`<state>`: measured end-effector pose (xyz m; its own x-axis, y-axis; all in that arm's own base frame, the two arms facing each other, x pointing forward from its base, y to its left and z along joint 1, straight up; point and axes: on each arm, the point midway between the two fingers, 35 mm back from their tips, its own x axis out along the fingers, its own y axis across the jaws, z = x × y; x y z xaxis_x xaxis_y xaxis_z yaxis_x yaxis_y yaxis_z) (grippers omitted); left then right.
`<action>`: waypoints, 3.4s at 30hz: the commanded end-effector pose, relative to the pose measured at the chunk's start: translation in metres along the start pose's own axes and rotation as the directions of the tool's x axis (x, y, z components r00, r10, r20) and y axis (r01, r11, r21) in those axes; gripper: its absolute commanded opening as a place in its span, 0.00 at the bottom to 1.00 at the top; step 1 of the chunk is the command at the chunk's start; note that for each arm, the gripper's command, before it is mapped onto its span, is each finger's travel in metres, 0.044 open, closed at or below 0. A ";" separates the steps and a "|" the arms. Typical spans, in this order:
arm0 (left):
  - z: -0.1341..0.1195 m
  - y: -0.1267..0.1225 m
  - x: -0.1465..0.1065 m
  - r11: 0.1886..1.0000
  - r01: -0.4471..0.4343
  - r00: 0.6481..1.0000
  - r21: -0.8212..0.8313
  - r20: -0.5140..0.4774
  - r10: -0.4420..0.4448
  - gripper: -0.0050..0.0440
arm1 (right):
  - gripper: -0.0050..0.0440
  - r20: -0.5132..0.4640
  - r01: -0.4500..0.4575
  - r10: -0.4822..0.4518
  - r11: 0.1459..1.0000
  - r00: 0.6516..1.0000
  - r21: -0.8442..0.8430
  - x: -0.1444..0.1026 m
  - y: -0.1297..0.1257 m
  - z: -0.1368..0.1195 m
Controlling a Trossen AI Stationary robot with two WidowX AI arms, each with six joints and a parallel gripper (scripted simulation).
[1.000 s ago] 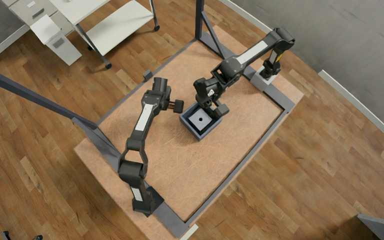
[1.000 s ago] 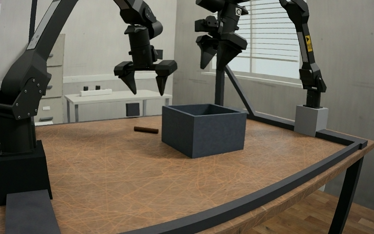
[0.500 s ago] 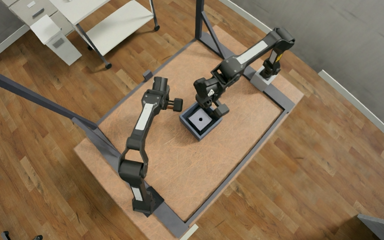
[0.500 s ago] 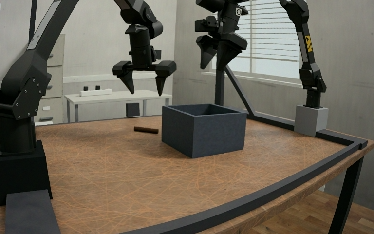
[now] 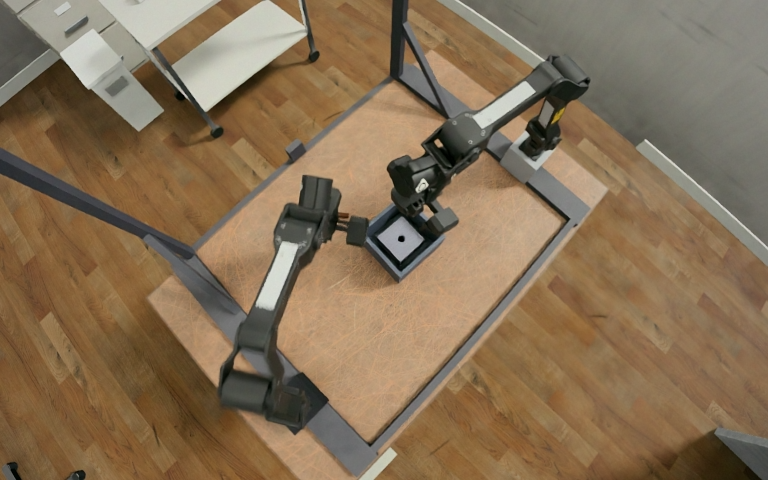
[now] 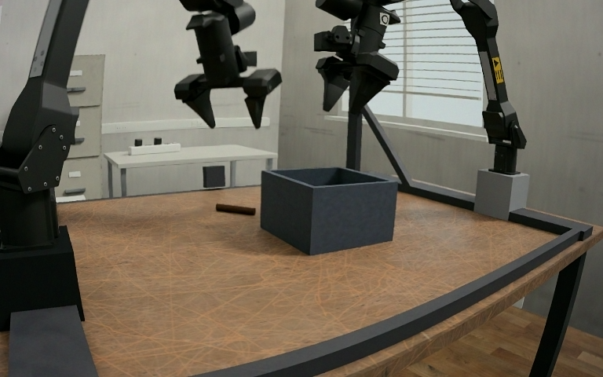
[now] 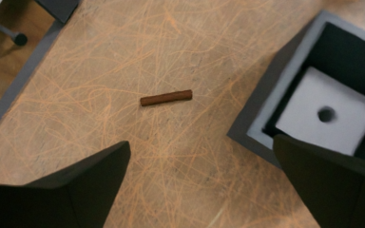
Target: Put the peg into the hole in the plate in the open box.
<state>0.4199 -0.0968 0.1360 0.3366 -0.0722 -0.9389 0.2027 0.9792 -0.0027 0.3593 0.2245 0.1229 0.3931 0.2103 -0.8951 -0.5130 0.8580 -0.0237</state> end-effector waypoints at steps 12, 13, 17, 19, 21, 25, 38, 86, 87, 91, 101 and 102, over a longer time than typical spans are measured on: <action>0.005 0.000 -0.011 1.000 -0.001 1.000 0.001 0.030 0.001 1.00 | 1.00 0.300 0.084 -0.124 0.986 0.946 0.146 -0.155 -0.053 -0.042; 0.005 0.000 -0.011 1.000 -0.001 1.000 0.001 0.030 0.001 1.00 | 1.00 0.321 0.085 -0.133 0.984 0.938 0.159 -0.167 -0.057 -0.046; 0.005 -0.001 -0.006 1.000 0.001 1.000 0.003 0.019 -0.001 0.90 | 1.00 0.412 0.104 -0.188 0.970 0.892 0.218 -0.220 -0.076 -0.059; 0.005 -0.009 -0.001 0.999 0.032 0.999 -0.012 0.023 -0.032 0.80 | 1.00 0.442 0.112 -0.212 0.964 0.871 0.242 -0.241 -0.083 -0.067; 0.012 -0.019 0.002 0.994 0.090 0.995 -0.063 0.058 -0.086 0.71 | 1.00 0.464 0.117 -0.230 0.959 0.855 0.260 -0.256 -0.088 -0.073; 0.031 -0.054 0.007 0.935 0.259 0.961 -0.240 0.156 -0.227 0.51 | 1.00 0.490 0.123 -0.253 0.952 0.834 0.282 -0.275 -0.094 -0.081; 0.026 -0.088 0.034 0.675 0.292 0.956 -0.678 0.179 -0.233 0.33 | 1.00 0.502 0.125 -0.265 0.947 0.823 0.295 -0.285 -0.098 -0.084; 0.014 -0.161 0.120 -0.699 0.192 0.977 -0.689 0.200 0.071 0.33 | 1.00 0.537 -0.009 -0.010 0.999 0.843 0.033 -0.155 -0.027 -0.080; 0.019 -0.161 0.120 -0.703 0.193 0.976 -0.684 0.210 0.064 0.33 | 1.00 0.537 -0.009 -0.010 0.999 0.843 0.033 -0.155 -0.027 -0.080; 0.022 -0.160 0.132 -0.703 0.194 0.975 -0.684 0.211 0.064 0.33 | 1.00 0.537 -0.009 -0.010 0.999 0.843 0.033 -0.155 -0.027 -0.080; 0.026 -0.159 0.155 -0.700 0.192 0.976 -0.688 0.211 0.060 0.33 | 1.00 0.537 -0.009 -0.010 0.999 0.843 0.033 -0.155 -0.027 -0.080; 0.027 -0.159 0.158 -0.700 0.192 0.976 -0.688 0.211 0.060 0.33 | 1.00 0.537 -0.009 -0.010 0.999 0.843 0.033 -0.155 -0.027 -0.080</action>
<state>0.4542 -0.2648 -0.0055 0.5163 -0.0336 -0.8558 -0.7165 -0.5643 -0.4101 0.2508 0.1310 0.2190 0.7366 0.4156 -0.5335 -0.4915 0.8709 -0.0002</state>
